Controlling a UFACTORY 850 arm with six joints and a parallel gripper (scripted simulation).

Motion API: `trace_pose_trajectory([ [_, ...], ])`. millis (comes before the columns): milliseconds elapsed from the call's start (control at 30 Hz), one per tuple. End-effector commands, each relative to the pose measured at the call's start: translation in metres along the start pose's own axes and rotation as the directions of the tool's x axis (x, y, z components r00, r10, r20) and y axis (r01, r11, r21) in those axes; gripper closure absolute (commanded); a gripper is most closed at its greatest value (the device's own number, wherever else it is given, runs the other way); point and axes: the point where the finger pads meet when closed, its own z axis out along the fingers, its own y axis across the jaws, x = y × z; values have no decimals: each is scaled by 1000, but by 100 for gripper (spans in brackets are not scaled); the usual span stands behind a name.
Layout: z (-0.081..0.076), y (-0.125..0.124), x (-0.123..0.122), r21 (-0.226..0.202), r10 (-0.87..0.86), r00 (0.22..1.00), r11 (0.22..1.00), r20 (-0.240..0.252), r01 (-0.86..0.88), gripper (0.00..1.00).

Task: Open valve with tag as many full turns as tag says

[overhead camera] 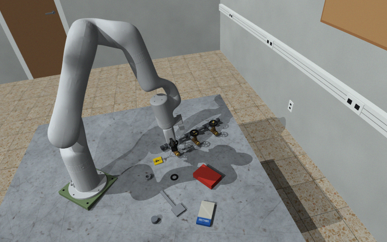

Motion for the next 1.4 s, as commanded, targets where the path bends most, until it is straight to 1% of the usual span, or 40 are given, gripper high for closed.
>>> trace_pose_trajectory([
  [0,-1,-1,1,-22,275,962,961,1,-274,0],
  [167,-1,-1,1,-18,475,880,880,-12,-475,0],
  [333,-1,-1,1,-12,652,758,758,-22,-652,0],
  [400,-1,-1,1,-12,652,758,758,-22,-652,0],
  [433,-1,-1,1,-11,742,669,669,-27,-743,0],
  [533,-1,-1,1,-10,810,586,586,-31,-811,0],
  [767,-1,-1,1,-18,945,325,325,-41,-946,0],
  [900,-1,-1,1,-40,984,173,171,-48,-984,0],
  [967,-1,-1,1,-40,984,173,171,-48,-984,0],
  [1000,-1,-1,1,-60,993,109,105,-54,-993,0],
  [1367,-1,-1,1,-60,993,109,105,-54,-993,0],
])
